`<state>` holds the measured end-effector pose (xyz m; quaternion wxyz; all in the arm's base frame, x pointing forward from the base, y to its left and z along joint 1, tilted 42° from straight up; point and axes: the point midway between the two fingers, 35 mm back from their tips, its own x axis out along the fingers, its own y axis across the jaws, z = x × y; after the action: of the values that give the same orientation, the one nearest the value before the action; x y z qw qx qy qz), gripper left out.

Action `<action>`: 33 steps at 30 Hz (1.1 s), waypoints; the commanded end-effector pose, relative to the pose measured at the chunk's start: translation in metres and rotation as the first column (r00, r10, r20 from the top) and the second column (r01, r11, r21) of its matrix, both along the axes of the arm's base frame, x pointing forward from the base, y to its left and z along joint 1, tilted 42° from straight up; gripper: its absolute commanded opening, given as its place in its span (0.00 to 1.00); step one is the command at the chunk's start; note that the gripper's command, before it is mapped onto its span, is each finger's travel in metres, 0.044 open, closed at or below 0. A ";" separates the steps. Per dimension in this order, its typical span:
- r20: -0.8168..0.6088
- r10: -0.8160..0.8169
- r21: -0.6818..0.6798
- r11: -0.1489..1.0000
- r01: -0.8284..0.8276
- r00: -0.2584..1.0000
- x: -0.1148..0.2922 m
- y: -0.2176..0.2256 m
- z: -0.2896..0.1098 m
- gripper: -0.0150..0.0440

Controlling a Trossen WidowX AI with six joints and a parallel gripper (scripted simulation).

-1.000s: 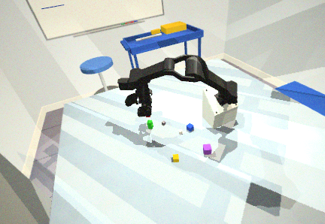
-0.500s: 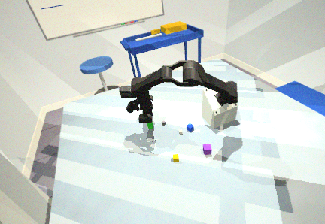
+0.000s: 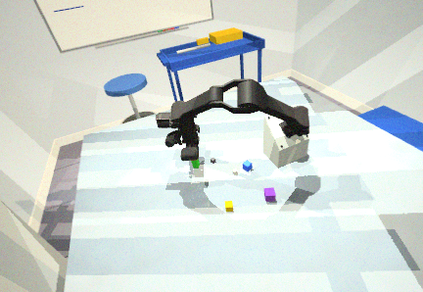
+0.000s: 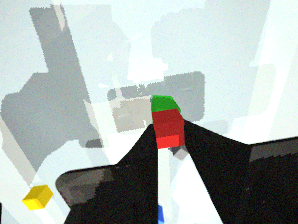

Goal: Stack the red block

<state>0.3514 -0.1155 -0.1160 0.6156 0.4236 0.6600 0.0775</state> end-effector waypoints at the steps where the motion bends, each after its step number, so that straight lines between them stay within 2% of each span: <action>1: 0.000 -0.003 0.003 1.000 0.003 1.000 0.000 0.001 -0.001 0.25; 21: 0.000 -0.003 0.003 1.000 0.003 1.000 0.000 -0.003 0.003 0.25; 33: -0.001 -0.002 0.000 1.000 0.002 1.000 0.000 0.000 -0.001 0.79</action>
<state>0.3514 -0.1154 -0.1165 0.6152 0.4247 0.6597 0.0770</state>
